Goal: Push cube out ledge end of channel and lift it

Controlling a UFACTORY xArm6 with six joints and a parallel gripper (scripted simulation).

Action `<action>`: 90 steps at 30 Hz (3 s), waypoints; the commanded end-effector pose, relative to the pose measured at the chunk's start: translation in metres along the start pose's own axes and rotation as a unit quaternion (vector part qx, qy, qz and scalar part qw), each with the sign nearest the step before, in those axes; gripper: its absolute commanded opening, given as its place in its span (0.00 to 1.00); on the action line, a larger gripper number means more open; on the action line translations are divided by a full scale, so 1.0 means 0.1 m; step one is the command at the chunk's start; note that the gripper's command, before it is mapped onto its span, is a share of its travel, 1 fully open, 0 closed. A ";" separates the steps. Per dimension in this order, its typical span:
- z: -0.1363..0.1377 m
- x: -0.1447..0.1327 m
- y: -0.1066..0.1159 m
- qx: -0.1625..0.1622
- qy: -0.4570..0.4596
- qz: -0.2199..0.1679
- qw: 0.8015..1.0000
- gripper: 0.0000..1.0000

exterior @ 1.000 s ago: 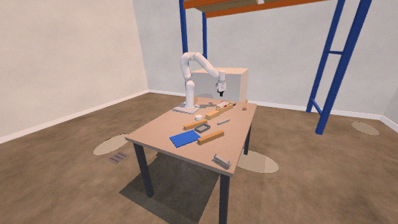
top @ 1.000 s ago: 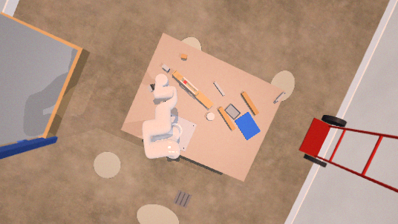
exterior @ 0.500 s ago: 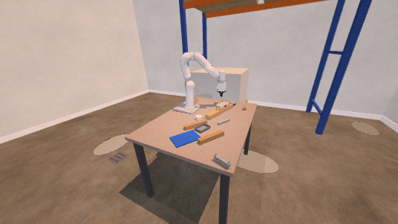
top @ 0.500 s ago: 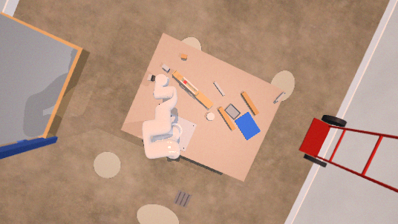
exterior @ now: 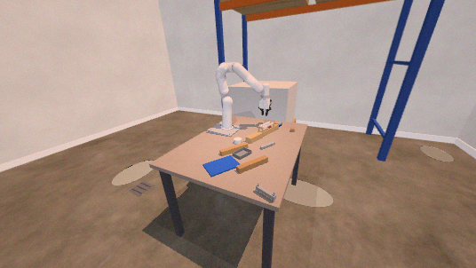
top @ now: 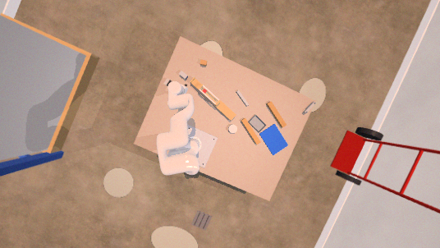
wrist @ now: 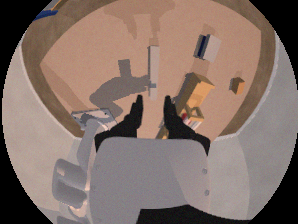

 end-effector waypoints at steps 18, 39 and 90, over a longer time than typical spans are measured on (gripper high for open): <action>0.01 0.01 0.01 -0.001 0.000 0.002 1.000 0.38; 0.00 0.01 -0.41 -0.001 0.000 0.001 1.000 0.38; 0.00 0.02 -1.14 -0.001 0.000 0.001 1.000 0.00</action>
Point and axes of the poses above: the point where the finger pads meet when closed, its own y axis back along the fingers, its own z axis across the jaws, x = y × z, the point moved 10 cm from there along y, back along the fingers, and after that the axes turned 13 degrees about -y, right-handed, at the moved point
